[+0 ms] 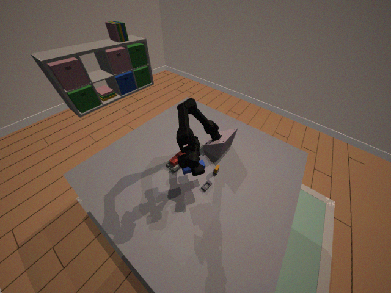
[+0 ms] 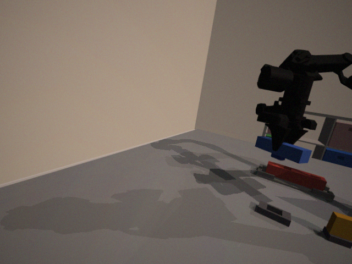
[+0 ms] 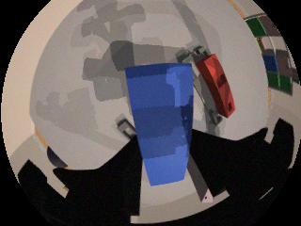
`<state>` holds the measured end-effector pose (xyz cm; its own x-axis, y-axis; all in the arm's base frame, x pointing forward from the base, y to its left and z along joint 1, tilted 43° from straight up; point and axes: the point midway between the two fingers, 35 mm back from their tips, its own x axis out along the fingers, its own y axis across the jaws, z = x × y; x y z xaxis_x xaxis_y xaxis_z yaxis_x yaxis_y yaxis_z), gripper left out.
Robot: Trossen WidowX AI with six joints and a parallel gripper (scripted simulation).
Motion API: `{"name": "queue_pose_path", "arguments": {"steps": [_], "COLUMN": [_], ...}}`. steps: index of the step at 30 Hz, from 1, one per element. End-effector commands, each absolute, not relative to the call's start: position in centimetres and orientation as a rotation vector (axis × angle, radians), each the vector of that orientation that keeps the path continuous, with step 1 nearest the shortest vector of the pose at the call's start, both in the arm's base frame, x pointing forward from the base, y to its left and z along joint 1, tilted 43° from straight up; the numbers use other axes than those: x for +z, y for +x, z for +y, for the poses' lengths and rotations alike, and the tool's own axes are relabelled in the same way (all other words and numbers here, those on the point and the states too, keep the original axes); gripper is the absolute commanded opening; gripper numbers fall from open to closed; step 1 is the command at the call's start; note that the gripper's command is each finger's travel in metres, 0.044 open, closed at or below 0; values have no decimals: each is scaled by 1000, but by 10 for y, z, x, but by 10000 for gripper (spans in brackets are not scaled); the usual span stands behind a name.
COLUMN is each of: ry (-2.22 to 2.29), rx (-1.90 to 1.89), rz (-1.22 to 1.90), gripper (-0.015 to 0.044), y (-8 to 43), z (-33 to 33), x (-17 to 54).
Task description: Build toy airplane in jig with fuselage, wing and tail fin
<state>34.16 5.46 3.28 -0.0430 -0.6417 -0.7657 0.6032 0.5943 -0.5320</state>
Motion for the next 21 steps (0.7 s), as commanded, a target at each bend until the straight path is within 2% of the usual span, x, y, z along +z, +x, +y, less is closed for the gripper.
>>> {"name": "queue_pose_path", "arguments": {"steps": [1,21], "ry": [22,278], "rx": [-1048,-1224], "rz": [1215,1062], "gripper": [0,0], "y": [340,325], "z": [43,-5], "x": [43,72]}}
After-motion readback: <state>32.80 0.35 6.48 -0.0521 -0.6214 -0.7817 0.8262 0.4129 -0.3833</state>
